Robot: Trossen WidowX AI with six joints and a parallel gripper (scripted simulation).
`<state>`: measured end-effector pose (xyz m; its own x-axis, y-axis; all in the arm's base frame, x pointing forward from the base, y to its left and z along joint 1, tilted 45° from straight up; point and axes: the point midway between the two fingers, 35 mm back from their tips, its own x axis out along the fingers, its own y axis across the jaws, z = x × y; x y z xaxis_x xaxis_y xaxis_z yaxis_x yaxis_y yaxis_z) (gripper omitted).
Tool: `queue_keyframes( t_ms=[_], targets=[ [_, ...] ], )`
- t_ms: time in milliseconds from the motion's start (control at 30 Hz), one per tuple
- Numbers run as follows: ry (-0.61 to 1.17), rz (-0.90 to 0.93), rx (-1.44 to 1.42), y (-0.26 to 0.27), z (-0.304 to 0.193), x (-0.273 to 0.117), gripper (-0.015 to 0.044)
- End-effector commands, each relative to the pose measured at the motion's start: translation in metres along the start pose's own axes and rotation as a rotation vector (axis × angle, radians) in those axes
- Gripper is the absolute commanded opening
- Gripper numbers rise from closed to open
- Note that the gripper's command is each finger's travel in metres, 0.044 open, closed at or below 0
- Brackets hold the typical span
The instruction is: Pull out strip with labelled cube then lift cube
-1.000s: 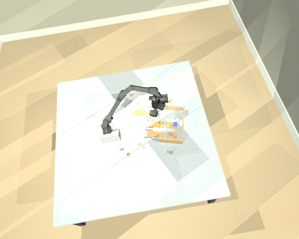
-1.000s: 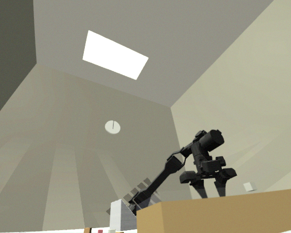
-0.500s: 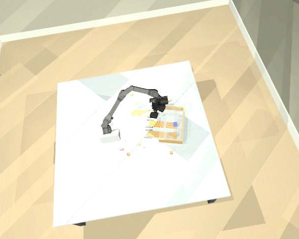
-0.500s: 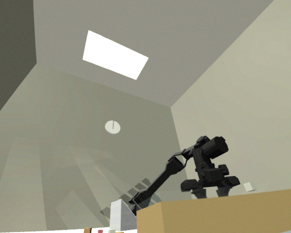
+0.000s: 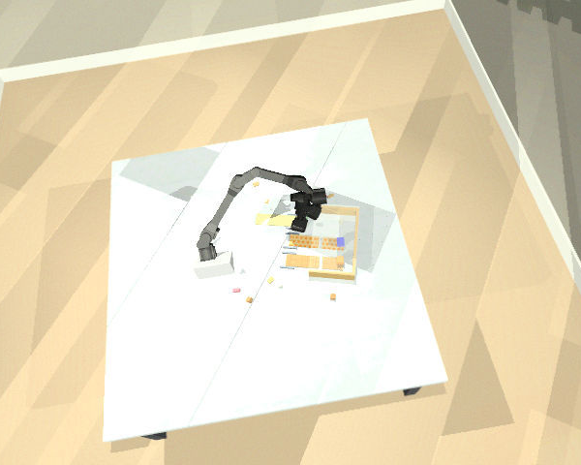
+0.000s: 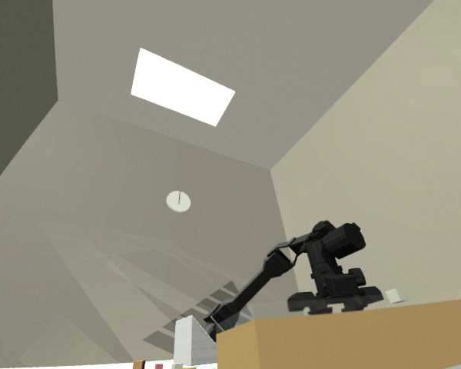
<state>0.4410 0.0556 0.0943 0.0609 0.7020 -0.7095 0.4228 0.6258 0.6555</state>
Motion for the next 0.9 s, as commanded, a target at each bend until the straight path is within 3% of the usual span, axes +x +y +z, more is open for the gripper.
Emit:
queue_keyframes(
  t_ms=[0,167,333,867],
  targets=[
    [0.0,0.0,0.0,0.0,0.0,-0.001,0.0145],
    [0.0,0.0,0.0,0.0,0.0,-0.001,0.0111],
    [0.0,0.0,0.0,-0.004,-0.004,-0.005,0.0],
    [-0.002,0.001,0.002,-0.039,-0.046,-0.043,0.0]
  ],
)
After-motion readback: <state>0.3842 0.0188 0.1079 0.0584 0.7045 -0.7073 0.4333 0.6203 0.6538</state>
